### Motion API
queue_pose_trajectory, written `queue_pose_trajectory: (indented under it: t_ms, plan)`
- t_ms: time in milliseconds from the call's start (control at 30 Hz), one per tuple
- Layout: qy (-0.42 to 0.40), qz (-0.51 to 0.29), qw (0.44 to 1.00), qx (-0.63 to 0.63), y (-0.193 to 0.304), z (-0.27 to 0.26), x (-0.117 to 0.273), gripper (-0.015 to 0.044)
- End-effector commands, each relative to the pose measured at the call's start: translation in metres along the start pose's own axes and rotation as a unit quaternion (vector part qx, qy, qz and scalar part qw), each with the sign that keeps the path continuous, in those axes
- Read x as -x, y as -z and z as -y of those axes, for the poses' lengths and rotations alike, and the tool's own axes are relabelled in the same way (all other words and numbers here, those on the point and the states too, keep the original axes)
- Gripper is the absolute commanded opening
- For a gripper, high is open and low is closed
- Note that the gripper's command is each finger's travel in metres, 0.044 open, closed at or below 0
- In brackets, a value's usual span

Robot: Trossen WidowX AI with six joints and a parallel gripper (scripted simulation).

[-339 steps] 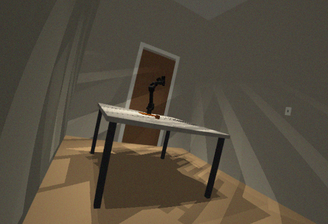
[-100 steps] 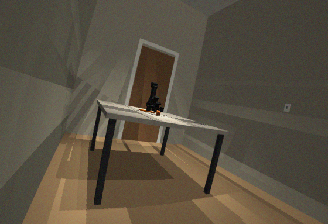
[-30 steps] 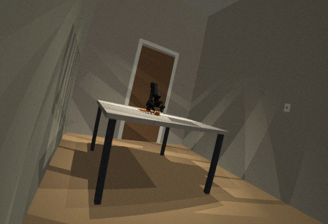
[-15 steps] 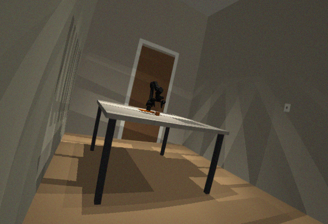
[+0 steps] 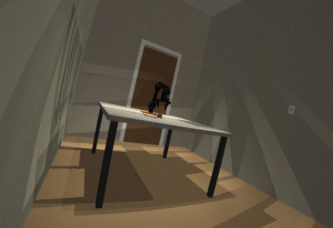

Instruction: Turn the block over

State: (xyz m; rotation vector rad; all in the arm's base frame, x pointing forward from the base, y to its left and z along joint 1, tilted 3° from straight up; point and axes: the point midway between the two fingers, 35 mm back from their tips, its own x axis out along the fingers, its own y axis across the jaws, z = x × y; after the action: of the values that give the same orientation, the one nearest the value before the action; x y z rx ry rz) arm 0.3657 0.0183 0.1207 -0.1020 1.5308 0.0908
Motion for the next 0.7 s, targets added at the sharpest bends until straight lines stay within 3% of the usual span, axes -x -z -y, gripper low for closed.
queue_pose_trajectory:
  t_ms: [0, 100, 233, 667]
  plan:
    - [0.002, -0.024, 1.0, -0.002, -0.002, 0.0, 0.003, 0.044]
    - [0.002, -0.024, 1.0, -0.002, -0.001, -0.001, 0.001, 0.044]
    - [0.002, -0.024, 1.0, -0.002, 0.0, -0.001, -0.03, 0.044]
    - [0.002, -0.024, 1.0, -0.002, 0.001, 0.0, -0.053, 0.044]
